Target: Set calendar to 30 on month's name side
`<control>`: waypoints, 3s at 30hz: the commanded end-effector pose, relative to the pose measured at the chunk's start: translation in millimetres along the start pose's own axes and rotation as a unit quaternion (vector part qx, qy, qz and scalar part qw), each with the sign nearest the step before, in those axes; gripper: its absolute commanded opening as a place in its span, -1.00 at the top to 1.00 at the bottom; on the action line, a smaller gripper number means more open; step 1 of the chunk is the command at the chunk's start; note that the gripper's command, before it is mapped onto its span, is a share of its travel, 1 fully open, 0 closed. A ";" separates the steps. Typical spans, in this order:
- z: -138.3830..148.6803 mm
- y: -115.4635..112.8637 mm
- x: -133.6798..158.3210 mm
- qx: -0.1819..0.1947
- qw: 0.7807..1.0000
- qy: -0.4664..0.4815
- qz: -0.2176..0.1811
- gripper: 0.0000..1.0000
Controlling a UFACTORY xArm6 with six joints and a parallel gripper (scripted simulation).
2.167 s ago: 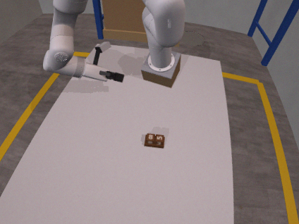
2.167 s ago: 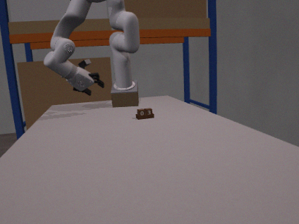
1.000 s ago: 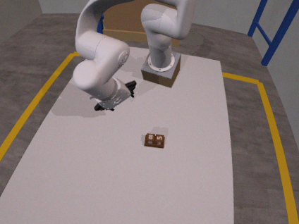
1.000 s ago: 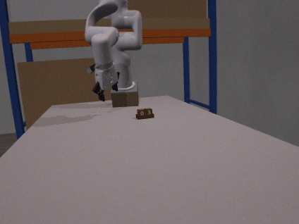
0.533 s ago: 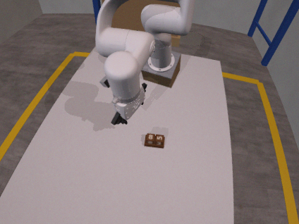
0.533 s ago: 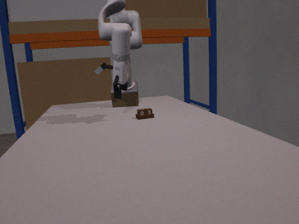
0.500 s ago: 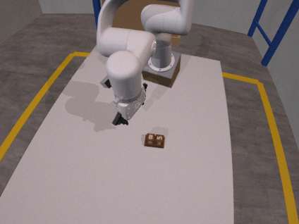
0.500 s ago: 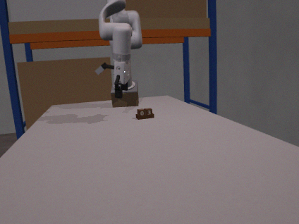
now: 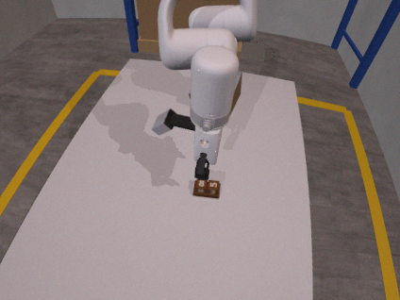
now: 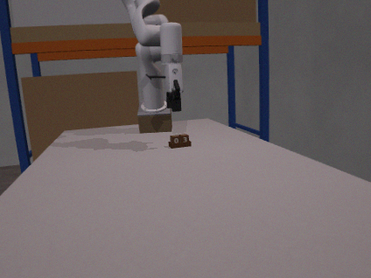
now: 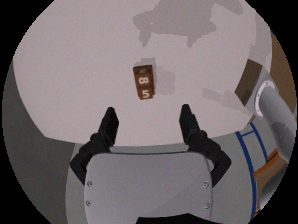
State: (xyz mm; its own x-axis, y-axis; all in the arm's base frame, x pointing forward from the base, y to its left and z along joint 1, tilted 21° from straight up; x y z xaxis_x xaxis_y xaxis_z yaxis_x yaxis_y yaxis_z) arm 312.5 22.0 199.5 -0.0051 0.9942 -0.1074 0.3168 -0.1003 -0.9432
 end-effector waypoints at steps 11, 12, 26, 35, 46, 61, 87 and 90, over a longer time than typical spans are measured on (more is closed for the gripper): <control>-3.3 -5.1 11.4 -0.021 0.999 -0.027 -0.005 -1.00; -3.3 -5.1 11.4 -0.021 0.999 -0.027 -0.005 -1.00; 33.1 10.4 75.9 -0.015 1.000 -0.007 -0.003 -1.00; 70.5 18.7 118.2 -0.020 1.000 0.006 -0.005 -1.00; 70.8 42.1 119.9 -0.020 1.000 0.007 -0.005 -1.00; 69.2 79.2 120.5 -0.020 1.000 0.007 -0.005 -1.00; 67.7 115.8 120.9 -0.020 1.000 0.007 -0.005 -1.00; 67.7 116.6 120.9 -0.020 1.000 0.007 -0.005 -1.00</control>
State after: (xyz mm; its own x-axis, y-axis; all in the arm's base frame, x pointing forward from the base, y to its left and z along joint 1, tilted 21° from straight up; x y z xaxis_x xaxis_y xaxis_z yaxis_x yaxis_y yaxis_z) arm 283.5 127.5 57.3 0.0041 0.9952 -0.0974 0.3393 -0.0930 -0.9361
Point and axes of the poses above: the point where the finger pads meet when closed, its own y axis out along the fingers, its own z axis across the jaws, x = y × z, the point moved 5 cm from there along -y, back along the fingers, and after that the axes turned 3 degrees about -y, right-handed, at the moved point
